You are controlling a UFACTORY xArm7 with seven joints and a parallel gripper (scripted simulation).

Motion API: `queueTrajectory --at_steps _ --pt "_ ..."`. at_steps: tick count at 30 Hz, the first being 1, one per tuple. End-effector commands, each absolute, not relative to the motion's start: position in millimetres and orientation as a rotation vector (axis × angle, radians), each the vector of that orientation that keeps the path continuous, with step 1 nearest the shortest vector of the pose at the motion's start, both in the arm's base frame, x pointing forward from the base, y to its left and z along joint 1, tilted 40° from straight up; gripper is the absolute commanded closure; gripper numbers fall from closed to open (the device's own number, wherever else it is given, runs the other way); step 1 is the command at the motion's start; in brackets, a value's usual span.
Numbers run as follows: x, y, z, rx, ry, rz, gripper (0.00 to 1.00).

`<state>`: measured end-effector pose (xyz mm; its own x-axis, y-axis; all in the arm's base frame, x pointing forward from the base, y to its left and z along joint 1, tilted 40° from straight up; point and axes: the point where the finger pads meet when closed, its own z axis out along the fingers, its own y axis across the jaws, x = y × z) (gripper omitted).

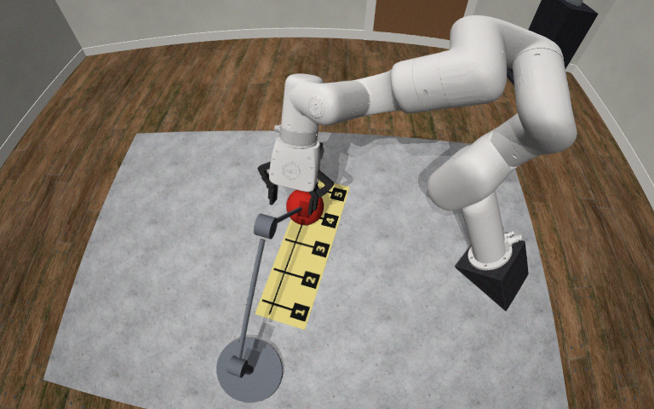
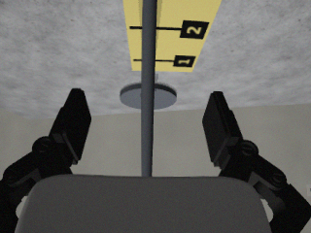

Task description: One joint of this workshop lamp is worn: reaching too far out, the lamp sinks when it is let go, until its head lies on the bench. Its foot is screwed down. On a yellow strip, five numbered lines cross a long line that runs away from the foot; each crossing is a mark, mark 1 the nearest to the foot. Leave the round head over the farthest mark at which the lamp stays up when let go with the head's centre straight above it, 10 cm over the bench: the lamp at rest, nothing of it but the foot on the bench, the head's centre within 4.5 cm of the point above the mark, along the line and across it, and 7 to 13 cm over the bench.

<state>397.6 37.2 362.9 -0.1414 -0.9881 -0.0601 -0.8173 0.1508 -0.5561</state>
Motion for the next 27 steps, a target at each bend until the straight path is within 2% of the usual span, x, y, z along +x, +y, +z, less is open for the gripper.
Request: queueTrajectory --at_steps 1,27 --pt "398 38 364 -1.721 2.018 -0.562 0.0" --pt "352 40 433 -1.721 2.018 -0.562 0.0"
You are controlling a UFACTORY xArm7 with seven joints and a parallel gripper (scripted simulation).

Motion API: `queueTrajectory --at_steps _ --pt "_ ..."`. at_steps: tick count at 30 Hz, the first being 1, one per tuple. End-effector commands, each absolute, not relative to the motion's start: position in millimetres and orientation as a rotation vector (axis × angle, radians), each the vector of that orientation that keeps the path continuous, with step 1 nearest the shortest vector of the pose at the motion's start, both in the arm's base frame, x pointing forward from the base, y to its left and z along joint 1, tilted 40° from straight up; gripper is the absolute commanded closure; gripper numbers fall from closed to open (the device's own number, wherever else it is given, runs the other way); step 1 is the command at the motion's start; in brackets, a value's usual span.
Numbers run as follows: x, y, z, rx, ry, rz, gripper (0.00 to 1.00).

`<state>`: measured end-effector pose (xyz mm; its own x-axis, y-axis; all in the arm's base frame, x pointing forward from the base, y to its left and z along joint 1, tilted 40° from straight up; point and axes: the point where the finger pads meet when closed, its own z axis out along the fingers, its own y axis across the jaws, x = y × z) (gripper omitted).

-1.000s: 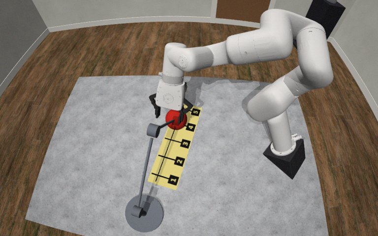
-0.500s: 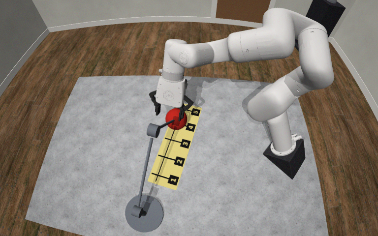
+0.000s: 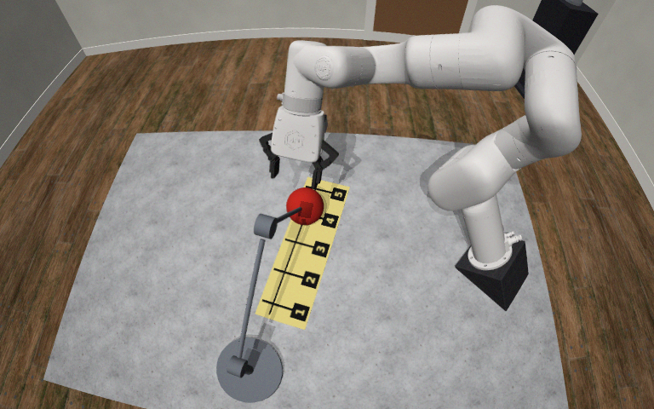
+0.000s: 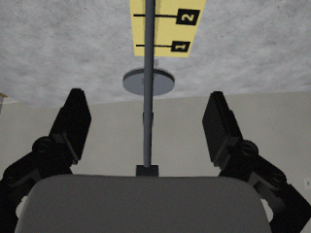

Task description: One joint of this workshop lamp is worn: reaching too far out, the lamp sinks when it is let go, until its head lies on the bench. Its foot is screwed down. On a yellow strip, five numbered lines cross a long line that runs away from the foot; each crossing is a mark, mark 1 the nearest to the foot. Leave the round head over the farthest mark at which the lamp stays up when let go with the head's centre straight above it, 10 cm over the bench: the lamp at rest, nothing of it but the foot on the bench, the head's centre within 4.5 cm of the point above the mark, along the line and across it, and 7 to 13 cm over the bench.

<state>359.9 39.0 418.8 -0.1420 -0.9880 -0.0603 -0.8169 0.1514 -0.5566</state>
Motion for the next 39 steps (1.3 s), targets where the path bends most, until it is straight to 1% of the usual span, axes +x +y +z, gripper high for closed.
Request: queueTrajectory --at_steps 1,10,39 --pt "350 40 436 -1.721 2.018 -0.563 0.0" --pt "332 41 463 -1.719 2.018 -0.564 0.0" --pt "326 42 471 -1.718 2.018 -0.566 0.0"
